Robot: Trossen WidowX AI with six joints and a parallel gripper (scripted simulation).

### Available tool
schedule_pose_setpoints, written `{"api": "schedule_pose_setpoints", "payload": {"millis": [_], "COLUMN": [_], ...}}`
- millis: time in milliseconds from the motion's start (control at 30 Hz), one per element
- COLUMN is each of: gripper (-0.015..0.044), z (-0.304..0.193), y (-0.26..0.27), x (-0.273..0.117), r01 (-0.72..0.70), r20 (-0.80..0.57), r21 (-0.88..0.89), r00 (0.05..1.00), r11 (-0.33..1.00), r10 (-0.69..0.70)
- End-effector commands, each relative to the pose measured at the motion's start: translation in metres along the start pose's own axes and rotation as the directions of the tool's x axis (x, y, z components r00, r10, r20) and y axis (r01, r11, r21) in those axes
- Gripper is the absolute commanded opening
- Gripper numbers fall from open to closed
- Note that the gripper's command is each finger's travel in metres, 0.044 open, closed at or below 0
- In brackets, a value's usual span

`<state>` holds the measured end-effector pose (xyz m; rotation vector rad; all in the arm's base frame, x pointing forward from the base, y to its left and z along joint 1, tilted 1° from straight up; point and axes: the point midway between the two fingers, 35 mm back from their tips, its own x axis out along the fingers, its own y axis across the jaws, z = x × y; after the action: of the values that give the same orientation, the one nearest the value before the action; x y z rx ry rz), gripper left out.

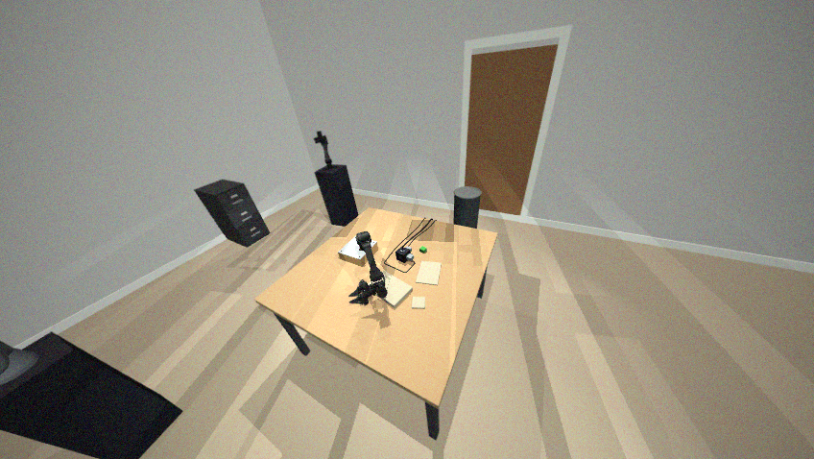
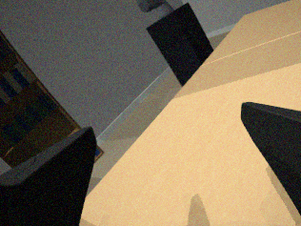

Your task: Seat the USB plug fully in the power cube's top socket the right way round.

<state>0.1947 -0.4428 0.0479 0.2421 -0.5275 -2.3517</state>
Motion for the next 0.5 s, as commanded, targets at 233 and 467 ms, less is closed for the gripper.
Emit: {"api": "schedule_pose_setpoints", "payload": {"millis": [233, 467], "gripper": [0.044, 0.044], "z": [-0.007, 0.001], "y": [0.021, 0.0], "x": [-0.104, -0.214], "r01": [-0.36, -0.727], "r20": [-0.393, -0.701], "r21": [-0.524, -0.674], "r00": [0.906, 0.686], "r11": [0.772, 0.135], "r10": [0.156, 0.194]}}
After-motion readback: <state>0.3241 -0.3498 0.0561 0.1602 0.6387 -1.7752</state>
